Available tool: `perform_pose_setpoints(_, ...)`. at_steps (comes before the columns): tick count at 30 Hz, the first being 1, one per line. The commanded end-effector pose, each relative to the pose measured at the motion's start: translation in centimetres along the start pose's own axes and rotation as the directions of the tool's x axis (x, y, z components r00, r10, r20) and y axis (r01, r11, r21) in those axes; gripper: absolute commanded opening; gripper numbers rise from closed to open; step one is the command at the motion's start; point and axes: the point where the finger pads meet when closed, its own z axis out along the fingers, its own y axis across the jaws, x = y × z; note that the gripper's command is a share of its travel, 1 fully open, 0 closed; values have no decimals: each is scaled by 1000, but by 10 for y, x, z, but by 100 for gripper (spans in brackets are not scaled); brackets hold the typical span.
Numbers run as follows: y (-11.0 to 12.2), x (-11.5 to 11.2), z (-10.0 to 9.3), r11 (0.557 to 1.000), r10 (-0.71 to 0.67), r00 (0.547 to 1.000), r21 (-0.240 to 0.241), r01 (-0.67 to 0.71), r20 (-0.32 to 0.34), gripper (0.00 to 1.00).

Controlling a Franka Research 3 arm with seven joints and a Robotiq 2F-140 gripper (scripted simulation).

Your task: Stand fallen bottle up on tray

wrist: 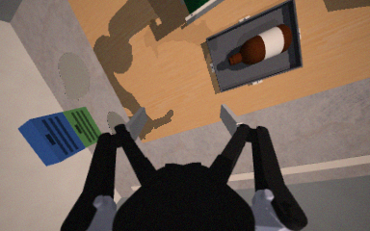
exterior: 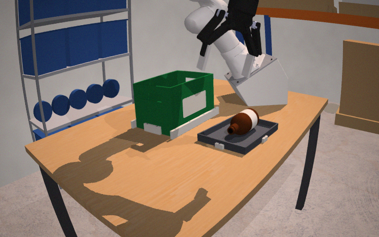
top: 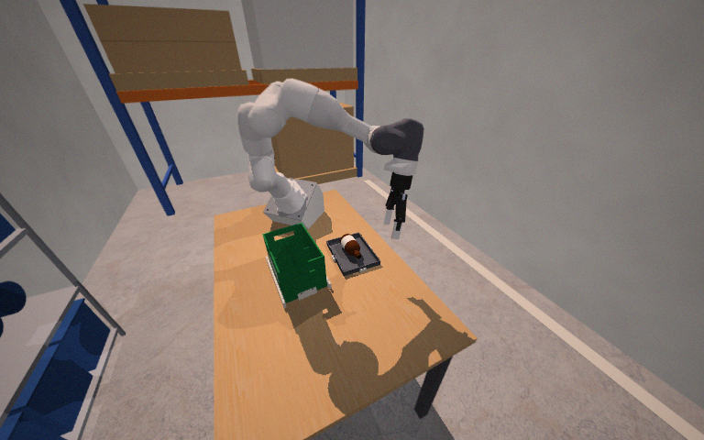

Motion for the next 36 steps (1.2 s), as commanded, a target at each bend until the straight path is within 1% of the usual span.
perform_pose_setpoints(1,1,-4,-2,994,109,994,7,-110,25,100)
perform_pose_setpoints(25,1,-4,-2,994,109,994,7,-110,25,100)
perform_pose_setpoints(26,10,7,3,976,215,976,-19,-215,35,100)
perform_pose_setpoints(36,10,7,3,976,215,976,-19,-215,35,100)
